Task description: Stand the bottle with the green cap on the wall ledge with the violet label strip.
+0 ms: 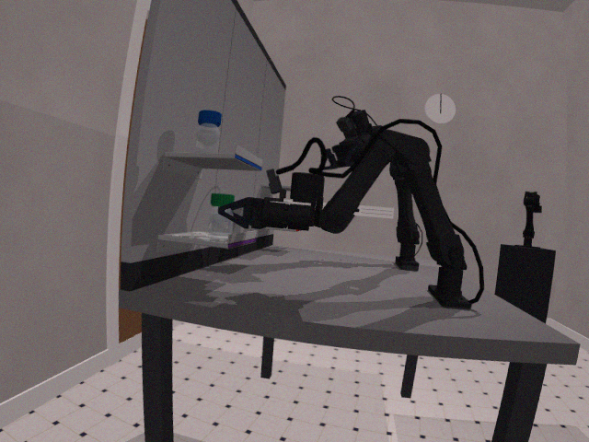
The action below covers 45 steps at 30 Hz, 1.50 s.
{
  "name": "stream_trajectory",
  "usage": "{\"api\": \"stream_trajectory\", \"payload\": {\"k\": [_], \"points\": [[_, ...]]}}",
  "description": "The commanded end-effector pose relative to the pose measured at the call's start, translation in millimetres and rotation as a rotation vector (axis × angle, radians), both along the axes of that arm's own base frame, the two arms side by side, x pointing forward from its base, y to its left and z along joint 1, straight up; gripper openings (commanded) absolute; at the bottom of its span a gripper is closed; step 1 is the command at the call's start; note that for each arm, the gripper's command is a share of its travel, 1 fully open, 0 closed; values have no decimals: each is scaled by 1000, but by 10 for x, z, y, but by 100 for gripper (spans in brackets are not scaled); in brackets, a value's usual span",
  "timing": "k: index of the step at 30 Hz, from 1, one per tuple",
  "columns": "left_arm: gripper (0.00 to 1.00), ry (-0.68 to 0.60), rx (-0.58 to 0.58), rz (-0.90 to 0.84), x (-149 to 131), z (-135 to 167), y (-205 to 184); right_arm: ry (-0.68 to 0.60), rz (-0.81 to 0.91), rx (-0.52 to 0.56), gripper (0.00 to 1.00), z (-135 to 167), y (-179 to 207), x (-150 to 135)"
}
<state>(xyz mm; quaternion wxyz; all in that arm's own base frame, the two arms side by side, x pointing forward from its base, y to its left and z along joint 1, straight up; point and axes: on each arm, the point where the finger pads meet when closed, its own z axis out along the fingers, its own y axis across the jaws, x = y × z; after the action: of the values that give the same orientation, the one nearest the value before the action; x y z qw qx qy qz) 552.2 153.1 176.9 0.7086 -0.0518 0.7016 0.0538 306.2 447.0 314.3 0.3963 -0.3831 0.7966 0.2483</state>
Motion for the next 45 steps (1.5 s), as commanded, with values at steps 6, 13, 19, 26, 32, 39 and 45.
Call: {"api": "stream_trajectory", "payload": {"k": [6,13,19,26,32,39,45], "points": [[72,-80,21,-2,-226,341,16,-27,2,39,89,207,6,-21],[72,-79,19,-3,-769,332,-61,-27,2,39,89,207,6,-21],[72,-75,27,-3,-1014,316,-110,-27,2,39,89,207,6,-21],[95,-32,13,-13,-945,220,-136,-27,2,39,89,207,6,-21],[100,92,-27,-28,-943,43,-141,-27,2,39,89,207,6,-21],[100,255,-89,-62,-1011,73,-199,-27,2,39,89,207,6,-21],[100,317,-110,-80,-1026,263,-215,-27,2,39,89,207,6,-21]]}}
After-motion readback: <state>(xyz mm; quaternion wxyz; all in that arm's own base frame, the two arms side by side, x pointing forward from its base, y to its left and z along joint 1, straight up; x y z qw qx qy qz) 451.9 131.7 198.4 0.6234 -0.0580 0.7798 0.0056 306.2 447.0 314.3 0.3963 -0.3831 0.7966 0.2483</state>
